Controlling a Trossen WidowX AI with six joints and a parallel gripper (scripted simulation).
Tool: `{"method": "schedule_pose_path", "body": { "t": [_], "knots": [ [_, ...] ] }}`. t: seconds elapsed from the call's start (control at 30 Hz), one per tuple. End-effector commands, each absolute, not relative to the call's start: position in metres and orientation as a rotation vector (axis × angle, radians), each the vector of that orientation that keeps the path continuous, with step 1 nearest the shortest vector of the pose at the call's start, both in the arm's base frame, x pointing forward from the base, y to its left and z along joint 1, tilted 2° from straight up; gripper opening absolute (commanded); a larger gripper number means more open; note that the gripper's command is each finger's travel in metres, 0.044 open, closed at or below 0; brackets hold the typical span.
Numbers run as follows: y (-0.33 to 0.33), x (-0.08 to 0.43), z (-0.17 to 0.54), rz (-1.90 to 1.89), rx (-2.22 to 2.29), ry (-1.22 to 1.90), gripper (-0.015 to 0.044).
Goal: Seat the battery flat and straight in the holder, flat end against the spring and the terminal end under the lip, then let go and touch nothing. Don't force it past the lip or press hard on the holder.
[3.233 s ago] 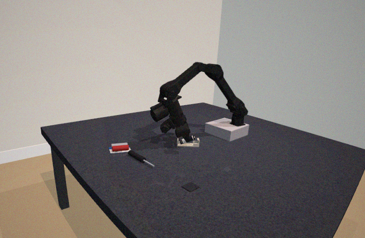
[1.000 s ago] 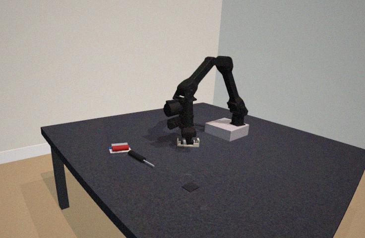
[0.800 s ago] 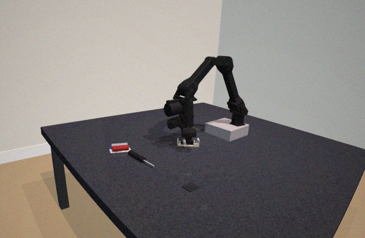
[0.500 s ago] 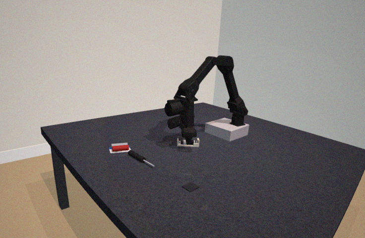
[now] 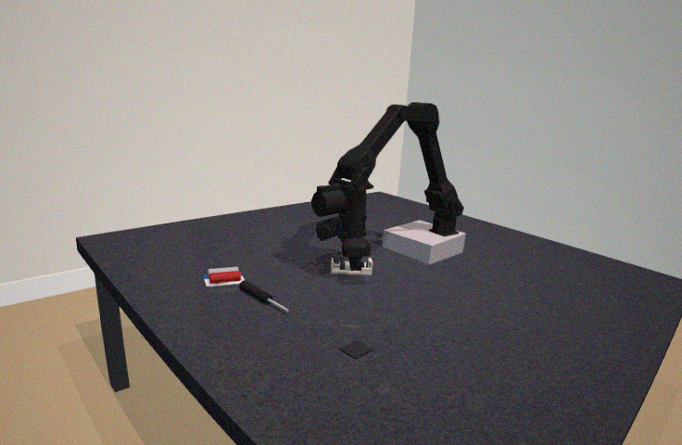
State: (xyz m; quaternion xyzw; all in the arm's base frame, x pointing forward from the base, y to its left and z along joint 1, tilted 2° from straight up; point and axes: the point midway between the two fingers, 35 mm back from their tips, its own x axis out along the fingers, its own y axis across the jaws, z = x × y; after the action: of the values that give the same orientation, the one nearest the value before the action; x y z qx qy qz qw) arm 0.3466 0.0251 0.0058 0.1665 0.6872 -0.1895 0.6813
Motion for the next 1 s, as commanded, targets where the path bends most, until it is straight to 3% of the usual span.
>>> {"method": "schedule_pose_path", "body": {
  "t": [0.0, 0.4, 0.53, 0.97],
  "knots": [
    [0.026, 0.342, 0.005, -0.429, 0.377, 1.547, 0.007],
    [0.026, 0.342, 0.005, -0.427, 0.375, 1.544, 0.007],
    [0.026, 0.342, 0.005, -0.427, 0.375, 1.544, 0.0173],
    [0.027, 0.342, 0.021, -0.424, 0.373, 1.544, 0.0173]
  ]
}}
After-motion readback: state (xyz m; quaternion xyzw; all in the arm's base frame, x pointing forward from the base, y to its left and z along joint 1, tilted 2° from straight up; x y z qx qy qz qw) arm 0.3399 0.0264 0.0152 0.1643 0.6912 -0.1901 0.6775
